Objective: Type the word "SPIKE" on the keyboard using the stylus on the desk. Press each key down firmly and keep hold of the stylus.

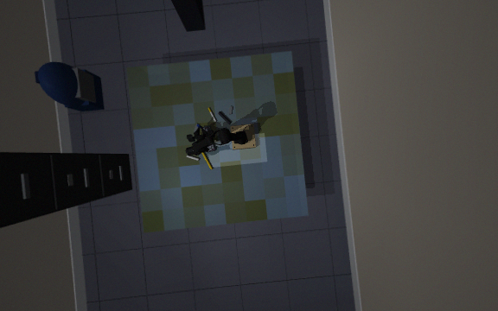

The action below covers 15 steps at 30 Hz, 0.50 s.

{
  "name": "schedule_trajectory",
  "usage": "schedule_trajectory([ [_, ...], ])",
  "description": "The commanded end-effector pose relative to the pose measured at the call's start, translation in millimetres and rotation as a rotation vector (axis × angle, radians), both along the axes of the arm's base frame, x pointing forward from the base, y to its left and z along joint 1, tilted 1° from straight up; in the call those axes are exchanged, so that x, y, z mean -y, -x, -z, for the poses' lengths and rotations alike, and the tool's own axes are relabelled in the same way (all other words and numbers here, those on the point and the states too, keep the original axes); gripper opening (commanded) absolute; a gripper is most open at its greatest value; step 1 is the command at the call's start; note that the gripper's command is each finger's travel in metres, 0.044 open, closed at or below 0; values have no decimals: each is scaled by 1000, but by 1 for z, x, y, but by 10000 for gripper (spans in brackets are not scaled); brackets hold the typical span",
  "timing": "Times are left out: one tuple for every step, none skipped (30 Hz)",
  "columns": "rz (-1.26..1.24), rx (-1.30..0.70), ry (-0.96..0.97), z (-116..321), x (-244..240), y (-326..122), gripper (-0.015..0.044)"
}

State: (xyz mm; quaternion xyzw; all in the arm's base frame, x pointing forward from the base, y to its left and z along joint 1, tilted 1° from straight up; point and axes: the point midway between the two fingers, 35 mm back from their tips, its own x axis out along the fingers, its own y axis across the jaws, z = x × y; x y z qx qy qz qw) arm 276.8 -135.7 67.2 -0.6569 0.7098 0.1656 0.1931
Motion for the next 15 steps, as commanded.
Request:
schedule_trajectory([
  [-2, 1, 2, -7, 0, 0, 81],
  [-2, 1, 2, -7, 0, 0, 81],
  [-2, 1, 2, -7, 0, 0, 81],
  [0, 2, 0, -4, 0, 0, 85],
  [0, 2, 0, -4, 0, 0, 78],
  [0, 2, 0, -4, 0, 0, 71],
  [0, 2, 0, -4, 0, 0, 65],
  [-1, 2, -1, -4, -1, 0, 38],
  [-1, 3, -3, -4, -3, -1, 12],
  [-3, 3, -6, -3, -5, -1, 0],
  [-4, 4, -9, -3, -9, -2, 0],
  [-6, 4, -13, -2, -13, -3, 0],
  [-8, 5, -18, -2, -17, -3, 0],
  [-10, 5, -22, -1, -23, -4, 0],
  [-11, 5, -26, 0, -28, -4, 0],
])
